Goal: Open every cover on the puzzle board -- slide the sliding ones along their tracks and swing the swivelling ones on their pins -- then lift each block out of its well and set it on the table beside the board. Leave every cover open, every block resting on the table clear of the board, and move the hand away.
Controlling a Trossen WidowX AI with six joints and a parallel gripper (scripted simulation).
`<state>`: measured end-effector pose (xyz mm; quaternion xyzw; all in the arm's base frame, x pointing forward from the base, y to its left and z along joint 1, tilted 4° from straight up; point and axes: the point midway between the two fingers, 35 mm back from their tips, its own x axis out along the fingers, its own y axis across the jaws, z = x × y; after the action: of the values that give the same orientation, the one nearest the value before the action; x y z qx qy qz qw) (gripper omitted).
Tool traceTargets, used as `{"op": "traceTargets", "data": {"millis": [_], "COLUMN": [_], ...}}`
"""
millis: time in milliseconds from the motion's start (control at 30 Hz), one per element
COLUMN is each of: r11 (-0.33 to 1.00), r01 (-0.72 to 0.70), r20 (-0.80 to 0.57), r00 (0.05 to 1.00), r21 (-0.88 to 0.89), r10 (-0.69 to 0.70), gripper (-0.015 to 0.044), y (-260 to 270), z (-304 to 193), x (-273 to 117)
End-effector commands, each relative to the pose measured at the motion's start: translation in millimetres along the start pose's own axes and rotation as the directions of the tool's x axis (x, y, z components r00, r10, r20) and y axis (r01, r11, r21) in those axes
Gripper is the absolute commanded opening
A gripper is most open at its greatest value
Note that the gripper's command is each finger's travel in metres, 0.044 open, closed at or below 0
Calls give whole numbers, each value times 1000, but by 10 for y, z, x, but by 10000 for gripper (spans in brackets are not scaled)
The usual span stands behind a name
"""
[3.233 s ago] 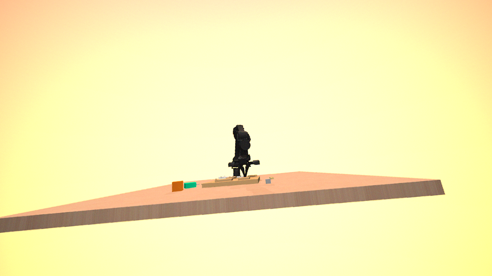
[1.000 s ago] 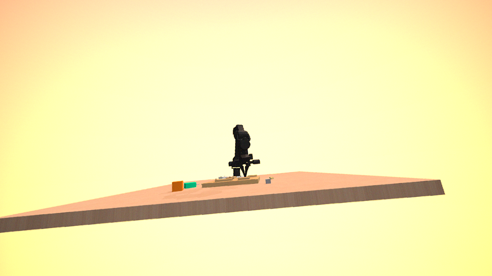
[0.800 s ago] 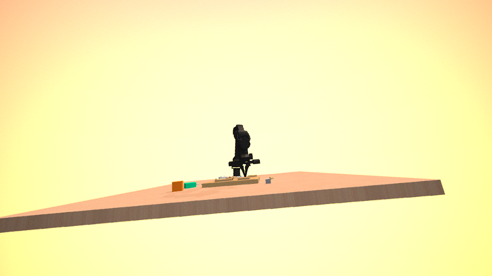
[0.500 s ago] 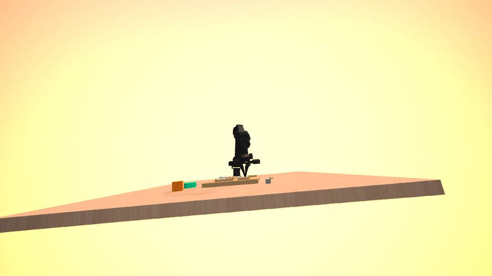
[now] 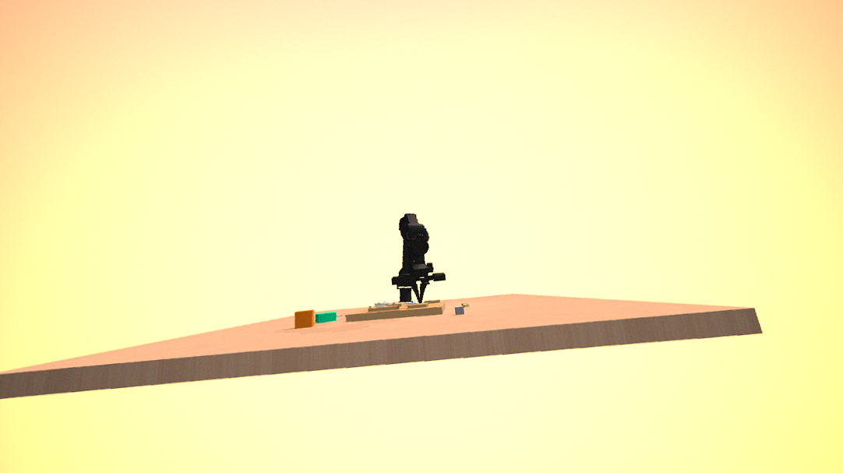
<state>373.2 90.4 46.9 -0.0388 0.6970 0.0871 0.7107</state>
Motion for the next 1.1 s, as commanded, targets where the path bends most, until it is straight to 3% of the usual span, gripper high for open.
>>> {"op": "traceTargets", "data": {"millis": [0,1067], "r11": [1000,1000], "r01": [-2,-3], "r20": [-2,1], "r00": [1000,1000], "r21": [-3,-5], "r10": [2,3], "gripper": [0,0], "y": [5,11], "z": [-7,43], "x": [50,97]}}
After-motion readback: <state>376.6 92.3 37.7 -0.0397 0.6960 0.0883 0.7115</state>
